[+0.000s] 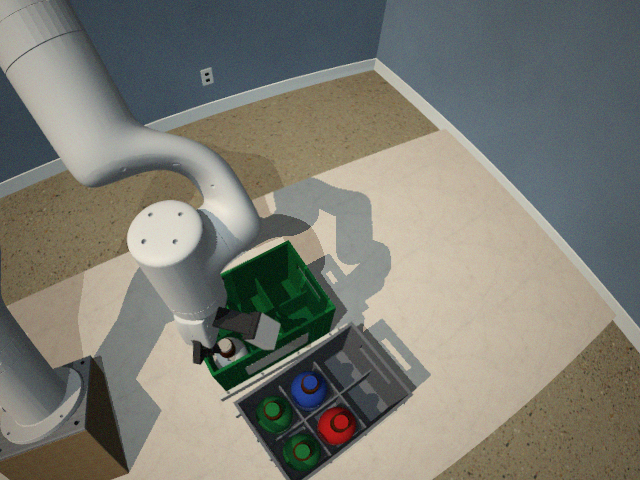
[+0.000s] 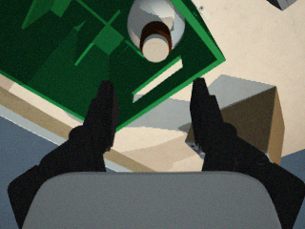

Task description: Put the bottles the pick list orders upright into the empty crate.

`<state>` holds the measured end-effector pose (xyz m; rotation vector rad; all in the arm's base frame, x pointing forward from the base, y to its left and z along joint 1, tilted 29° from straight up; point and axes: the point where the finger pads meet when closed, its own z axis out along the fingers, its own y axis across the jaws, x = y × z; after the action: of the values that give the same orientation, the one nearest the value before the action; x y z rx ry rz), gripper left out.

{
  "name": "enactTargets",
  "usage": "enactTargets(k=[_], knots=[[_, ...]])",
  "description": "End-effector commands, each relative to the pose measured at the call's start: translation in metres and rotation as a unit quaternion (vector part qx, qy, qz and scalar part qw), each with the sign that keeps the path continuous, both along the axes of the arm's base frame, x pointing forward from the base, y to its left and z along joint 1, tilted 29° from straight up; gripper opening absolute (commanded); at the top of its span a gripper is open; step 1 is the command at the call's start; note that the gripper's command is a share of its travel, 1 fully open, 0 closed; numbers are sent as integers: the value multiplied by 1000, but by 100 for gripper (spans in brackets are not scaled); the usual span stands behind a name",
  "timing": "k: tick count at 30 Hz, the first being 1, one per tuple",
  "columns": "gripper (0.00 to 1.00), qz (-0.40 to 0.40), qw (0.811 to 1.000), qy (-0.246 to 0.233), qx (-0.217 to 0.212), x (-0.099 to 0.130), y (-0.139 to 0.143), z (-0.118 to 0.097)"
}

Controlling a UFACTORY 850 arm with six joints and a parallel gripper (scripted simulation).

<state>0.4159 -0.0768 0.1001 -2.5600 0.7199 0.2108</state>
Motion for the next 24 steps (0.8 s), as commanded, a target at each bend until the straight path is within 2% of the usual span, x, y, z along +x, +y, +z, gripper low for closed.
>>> enactTargets(k=[1,24], knots=[[65,0,1000,-1,0,6,-11,-5],[65,0,1000,-1,-1,31,-101,-55]])
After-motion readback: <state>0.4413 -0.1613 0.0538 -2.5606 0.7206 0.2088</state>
